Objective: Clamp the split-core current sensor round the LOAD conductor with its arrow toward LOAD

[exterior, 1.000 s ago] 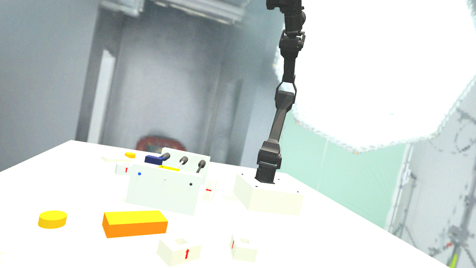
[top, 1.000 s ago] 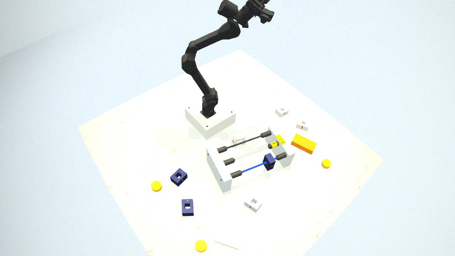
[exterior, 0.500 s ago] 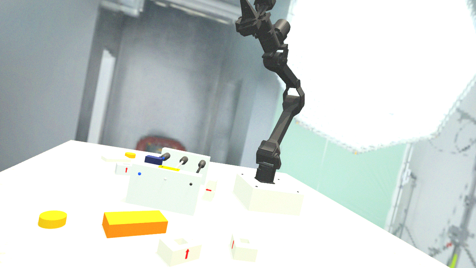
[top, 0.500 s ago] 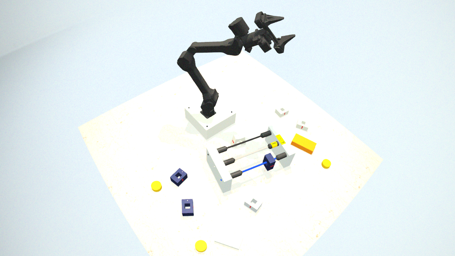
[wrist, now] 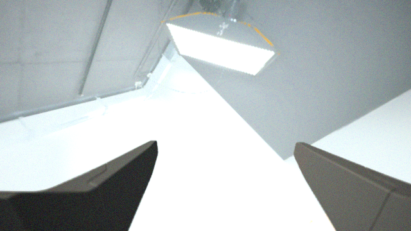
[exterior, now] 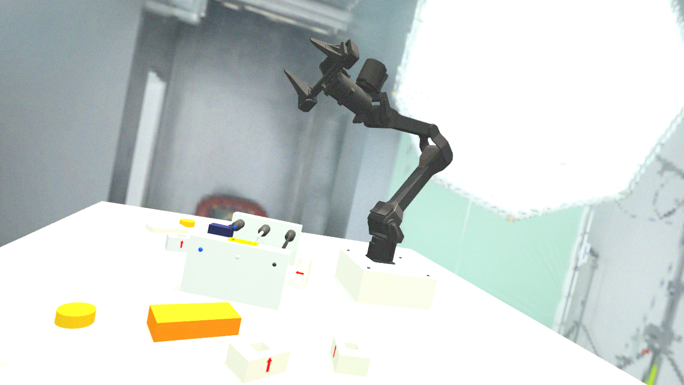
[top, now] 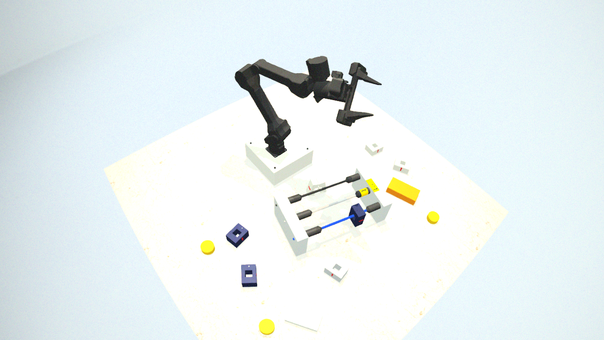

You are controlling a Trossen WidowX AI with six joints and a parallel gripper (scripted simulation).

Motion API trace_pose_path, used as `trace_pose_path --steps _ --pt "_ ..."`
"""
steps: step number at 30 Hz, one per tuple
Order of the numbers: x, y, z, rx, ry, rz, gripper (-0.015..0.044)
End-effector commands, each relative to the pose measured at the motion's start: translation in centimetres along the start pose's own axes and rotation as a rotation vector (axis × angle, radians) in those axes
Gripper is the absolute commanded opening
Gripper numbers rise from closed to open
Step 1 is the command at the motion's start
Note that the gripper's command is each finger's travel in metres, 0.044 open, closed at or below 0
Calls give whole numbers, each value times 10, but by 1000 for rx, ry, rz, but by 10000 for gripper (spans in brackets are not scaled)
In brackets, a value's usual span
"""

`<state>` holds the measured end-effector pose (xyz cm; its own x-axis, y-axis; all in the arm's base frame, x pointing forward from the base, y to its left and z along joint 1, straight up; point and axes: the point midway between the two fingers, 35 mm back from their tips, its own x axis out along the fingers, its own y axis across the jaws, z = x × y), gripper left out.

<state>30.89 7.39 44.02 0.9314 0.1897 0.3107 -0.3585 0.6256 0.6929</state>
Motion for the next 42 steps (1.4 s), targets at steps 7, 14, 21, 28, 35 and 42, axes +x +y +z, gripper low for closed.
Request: trace_pose_path --steps 7,14,21,28,35,42 --pt "-43 -127 -20 -829 164 -291 440" --pt "-44 -130 -21 -846 170 -296 440" --pt "-23 -147 -68 -798 441 -329 440" --pt "-18 -172 -167 -744 997 -397 440" --pt "-44 -182 -230 -732 1429 -460 440" --pt "-44 -182 -230 -732 1429 -460 440"
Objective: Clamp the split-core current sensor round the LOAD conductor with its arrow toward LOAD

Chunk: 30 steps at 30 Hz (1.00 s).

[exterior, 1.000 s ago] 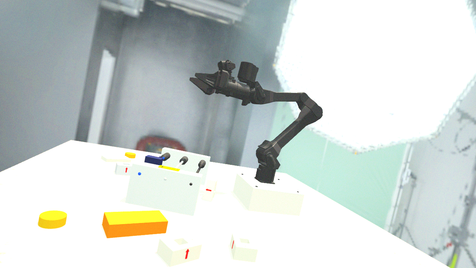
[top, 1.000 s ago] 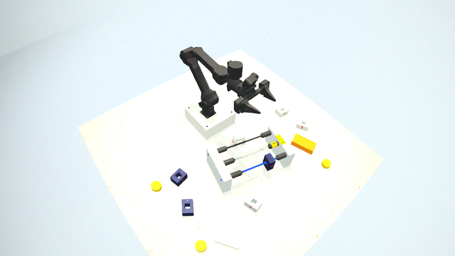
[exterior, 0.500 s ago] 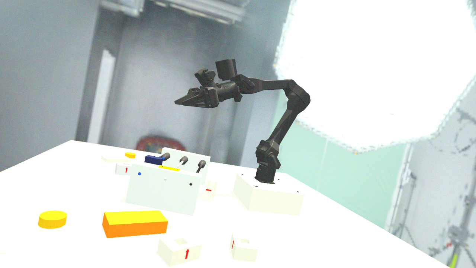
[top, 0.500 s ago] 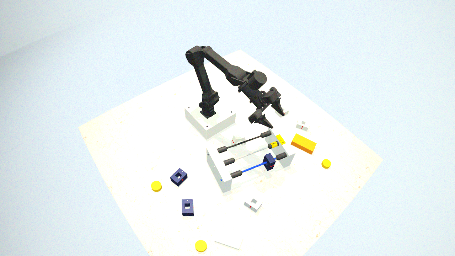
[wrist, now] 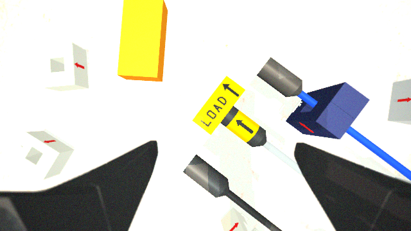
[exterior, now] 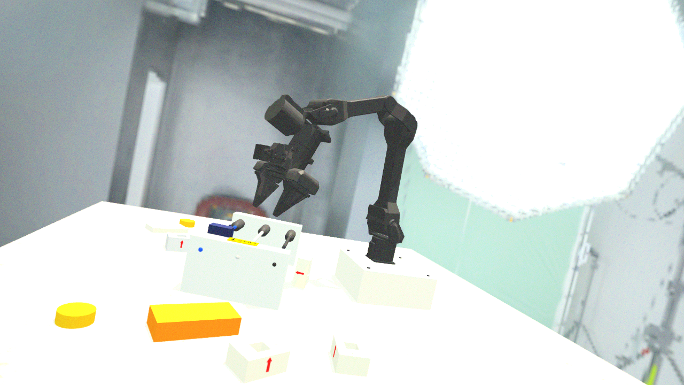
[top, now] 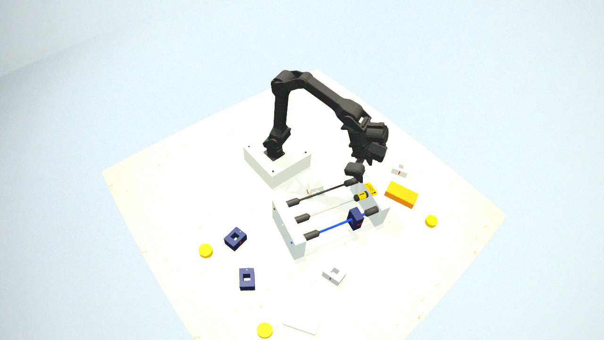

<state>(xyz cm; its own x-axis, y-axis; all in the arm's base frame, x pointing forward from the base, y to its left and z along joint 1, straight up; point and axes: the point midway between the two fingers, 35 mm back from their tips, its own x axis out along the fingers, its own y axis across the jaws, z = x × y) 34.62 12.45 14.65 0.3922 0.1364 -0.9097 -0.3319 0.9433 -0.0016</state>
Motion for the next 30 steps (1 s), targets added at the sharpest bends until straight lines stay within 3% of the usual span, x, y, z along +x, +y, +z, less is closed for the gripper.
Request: trace_pose_path --steps 1,14,25,30 --pt "-4 1 4 -7 -3 -2 440" --pt "-3 -1 2 3 3 -3 440" --pt "0 -61 -156 688 362 -150 440" --pt "0 -62 -166 730 384 -162 440"
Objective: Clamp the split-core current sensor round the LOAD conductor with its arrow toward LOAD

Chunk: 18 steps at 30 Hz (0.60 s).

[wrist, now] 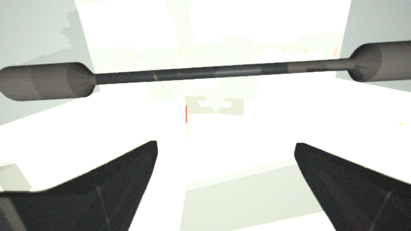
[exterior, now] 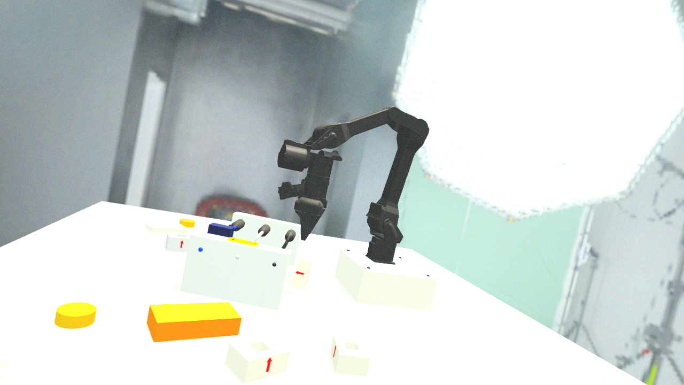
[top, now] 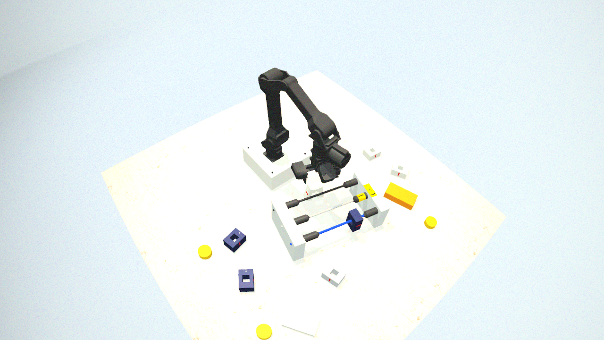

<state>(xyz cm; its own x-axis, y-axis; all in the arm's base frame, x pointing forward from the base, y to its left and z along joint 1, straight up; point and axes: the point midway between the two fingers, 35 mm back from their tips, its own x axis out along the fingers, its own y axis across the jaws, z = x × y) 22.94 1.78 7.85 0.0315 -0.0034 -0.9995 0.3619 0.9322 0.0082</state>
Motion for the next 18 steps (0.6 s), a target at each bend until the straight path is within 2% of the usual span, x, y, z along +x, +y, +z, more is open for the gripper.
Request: trace_pose_path --steps 1,18 --pt "1 -4 -4 34 6 -4 440" --pt "27 -4 -2 34 6 -4 440"
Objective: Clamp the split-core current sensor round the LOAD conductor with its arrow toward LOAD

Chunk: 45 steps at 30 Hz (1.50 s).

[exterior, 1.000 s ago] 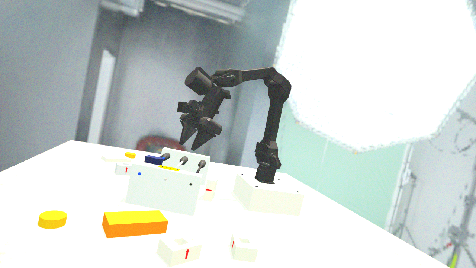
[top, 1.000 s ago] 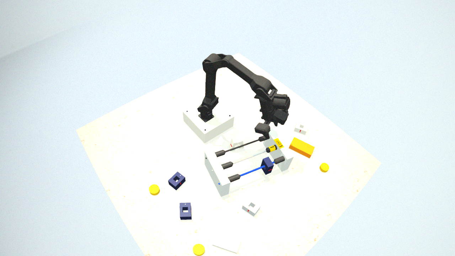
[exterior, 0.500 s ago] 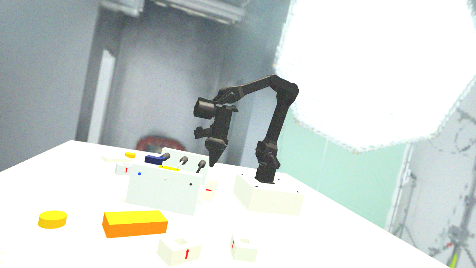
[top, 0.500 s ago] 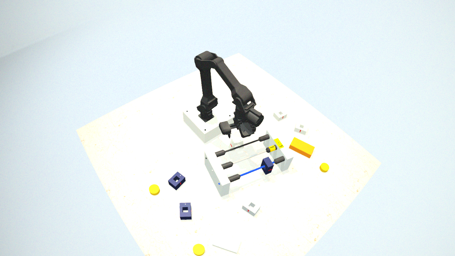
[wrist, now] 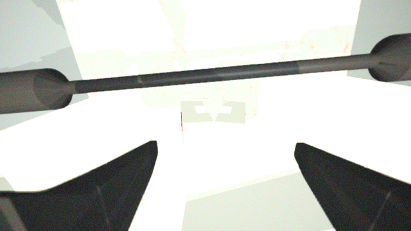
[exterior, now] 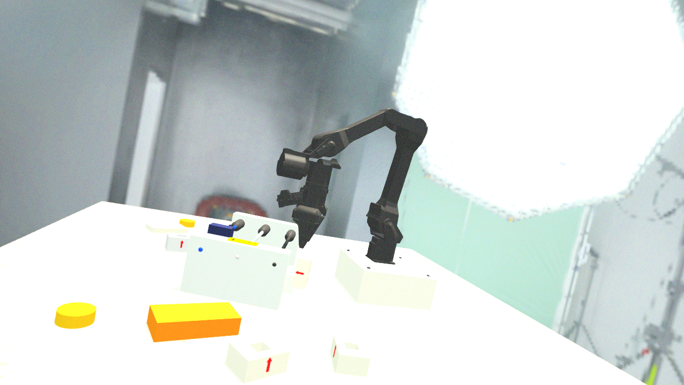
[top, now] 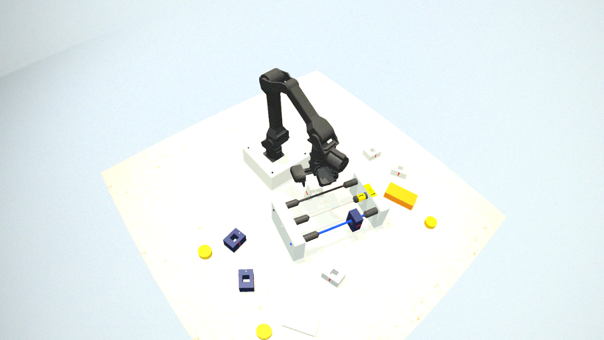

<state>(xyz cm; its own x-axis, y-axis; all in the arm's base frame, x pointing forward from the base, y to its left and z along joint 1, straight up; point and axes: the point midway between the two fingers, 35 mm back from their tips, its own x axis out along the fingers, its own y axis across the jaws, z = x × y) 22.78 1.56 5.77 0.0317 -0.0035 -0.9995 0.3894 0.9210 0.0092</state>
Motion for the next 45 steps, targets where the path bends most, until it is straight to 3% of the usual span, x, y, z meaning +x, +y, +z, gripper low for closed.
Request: trace_pose_path --steps 1,22,26,42,45 --pt "8 -1 -1 5 6 -4 440" --pt "40 -2 -3 5 6 -5 440" --pt "35 -1 -2 1 2 -1 335" --pt "35 -1 -2 1 2 -1 228" --pt "30 0 -1 1 2 -1 150"
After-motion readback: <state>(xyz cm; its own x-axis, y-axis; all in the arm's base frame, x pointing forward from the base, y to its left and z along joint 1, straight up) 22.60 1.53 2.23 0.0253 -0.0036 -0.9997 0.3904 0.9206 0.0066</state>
